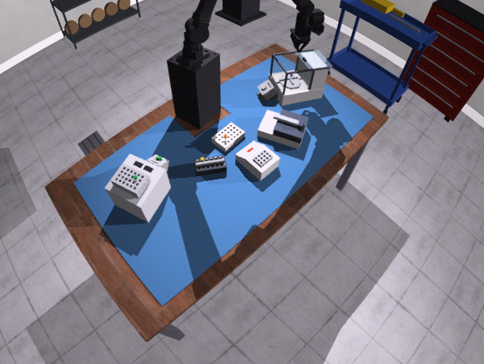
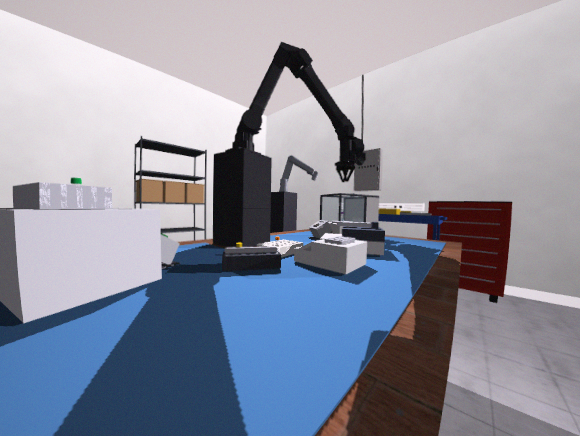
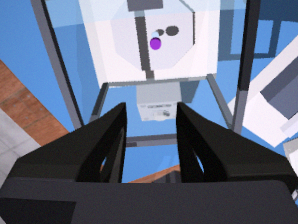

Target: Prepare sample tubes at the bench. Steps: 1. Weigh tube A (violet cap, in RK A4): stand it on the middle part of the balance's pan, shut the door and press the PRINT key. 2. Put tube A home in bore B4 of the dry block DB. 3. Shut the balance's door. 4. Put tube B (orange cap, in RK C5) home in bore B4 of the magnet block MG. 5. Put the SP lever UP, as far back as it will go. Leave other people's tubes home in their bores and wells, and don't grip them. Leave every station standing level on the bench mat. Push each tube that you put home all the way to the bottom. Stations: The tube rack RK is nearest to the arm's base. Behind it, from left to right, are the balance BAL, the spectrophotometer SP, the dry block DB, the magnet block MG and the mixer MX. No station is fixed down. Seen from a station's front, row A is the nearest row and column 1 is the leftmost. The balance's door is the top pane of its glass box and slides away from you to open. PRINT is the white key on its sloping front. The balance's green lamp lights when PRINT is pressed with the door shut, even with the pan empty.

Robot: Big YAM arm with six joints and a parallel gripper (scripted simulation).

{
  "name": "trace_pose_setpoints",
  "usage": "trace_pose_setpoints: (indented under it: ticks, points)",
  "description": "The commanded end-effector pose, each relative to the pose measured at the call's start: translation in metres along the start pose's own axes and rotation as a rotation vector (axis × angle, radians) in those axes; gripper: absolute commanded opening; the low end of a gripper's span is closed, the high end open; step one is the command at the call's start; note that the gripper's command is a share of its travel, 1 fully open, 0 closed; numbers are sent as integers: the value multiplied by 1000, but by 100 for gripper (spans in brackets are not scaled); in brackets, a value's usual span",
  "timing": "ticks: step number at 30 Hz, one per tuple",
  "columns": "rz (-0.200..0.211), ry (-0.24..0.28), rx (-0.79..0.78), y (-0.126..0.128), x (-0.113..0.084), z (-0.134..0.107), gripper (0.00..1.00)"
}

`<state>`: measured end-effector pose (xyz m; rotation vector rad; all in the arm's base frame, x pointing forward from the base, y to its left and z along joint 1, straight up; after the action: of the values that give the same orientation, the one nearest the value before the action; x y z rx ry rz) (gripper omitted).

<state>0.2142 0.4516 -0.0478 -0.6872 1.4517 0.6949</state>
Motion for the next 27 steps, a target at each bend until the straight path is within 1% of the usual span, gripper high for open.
trace_pose_setpoints:
  ticks: [1,3,4,5,6,8,13,14,20,21,23,25,27]
  points:
    - [4,-15,150,6,-3,22,30]
    - [4,-15,217,6,-3,22,30]
    - [2,-9,250,6,-1,20,30]
    - [-4,6,283,4,4,12,30]
    - [5,-15,317,8,-2,30,30]
    - [5,-15,317,8,-2,30,30]
    - [6,-14,484,8,-2,30,30]
    - [6,-14,518,9,-2,37,30]
    - [7,-13,702,9,-2,37,30]
    - [7,-14,737,11,-2,45,30]
    - [8,-13,803,11,-2,45,30]
    - [8,-13,803,11,-2,45,30]
    - [8,-13,870,11,-2,45,30]
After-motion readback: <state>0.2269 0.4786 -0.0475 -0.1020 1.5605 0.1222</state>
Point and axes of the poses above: the point where the finger pads meet when closed, its own x axis out along the fingers, its own y axis across the jaws, z = x × y, the point moved 1 cm from there along -x, back along the fingers, and after that the axes turned 8 degrees about x, right-handed, at the moved point
